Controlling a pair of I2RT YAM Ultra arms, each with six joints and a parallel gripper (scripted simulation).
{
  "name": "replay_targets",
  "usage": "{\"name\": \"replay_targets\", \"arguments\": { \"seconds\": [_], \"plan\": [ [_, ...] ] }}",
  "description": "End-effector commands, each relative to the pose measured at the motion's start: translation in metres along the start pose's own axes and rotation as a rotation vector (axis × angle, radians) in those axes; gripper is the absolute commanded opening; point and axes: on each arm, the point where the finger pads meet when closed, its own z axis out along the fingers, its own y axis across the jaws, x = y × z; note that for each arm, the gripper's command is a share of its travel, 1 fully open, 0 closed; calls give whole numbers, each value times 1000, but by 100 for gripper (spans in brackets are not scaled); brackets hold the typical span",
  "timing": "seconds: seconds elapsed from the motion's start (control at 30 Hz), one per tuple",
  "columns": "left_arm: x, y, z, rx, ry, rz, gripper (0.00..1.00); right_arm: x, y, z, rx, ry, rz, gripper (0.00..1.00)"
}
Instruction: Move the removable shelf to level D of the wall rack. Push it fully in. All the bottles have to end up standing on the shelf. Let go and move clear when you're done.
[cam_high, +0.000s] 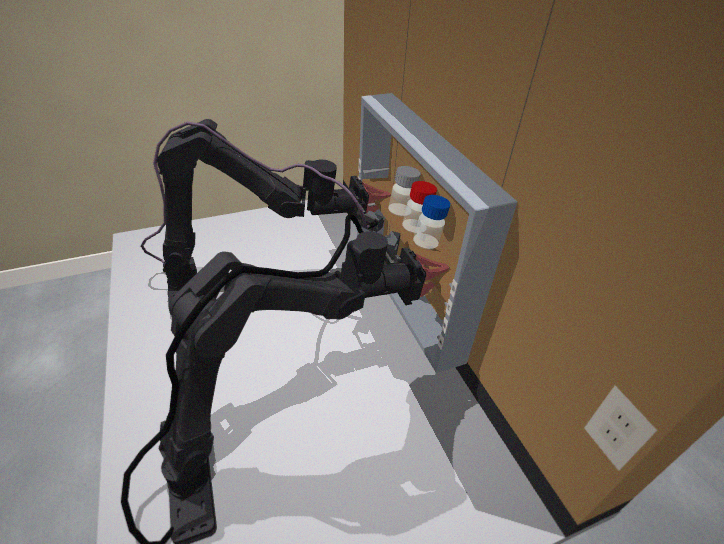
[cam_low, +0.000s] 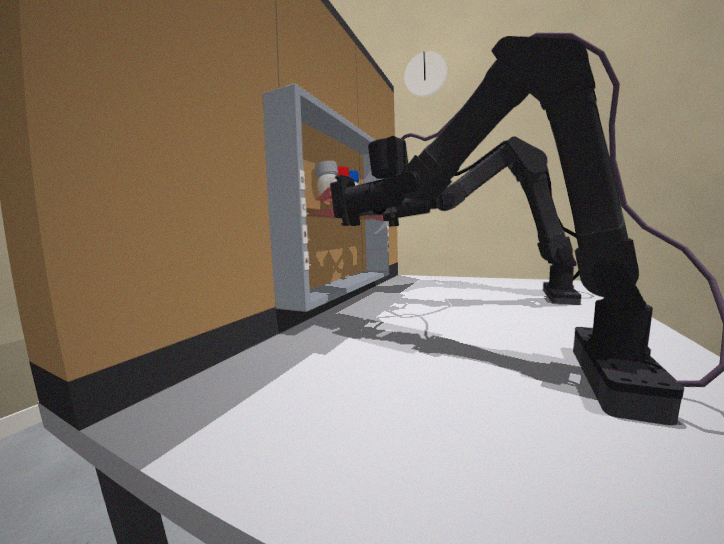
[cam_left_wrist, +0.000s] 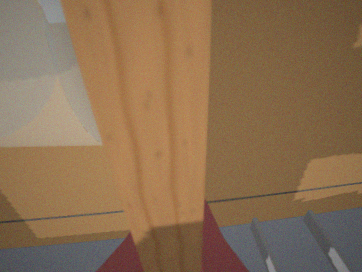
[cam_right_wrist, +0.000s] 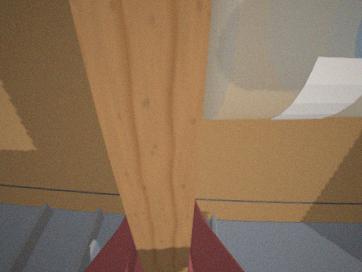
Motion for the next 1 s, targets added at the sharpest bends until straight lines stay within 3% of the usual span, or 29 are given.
{"name": "replay_targets", "arguments": {
  "seconds": [0.0,0.97],
  "plan": [
    [3,55,-4,-117,0,-8,0,4,-55,-5,111,0,17,0],
    [3,67,-5,-117,0,-8,0,4,-67,-6,111,0,17,0]
  ]
}}
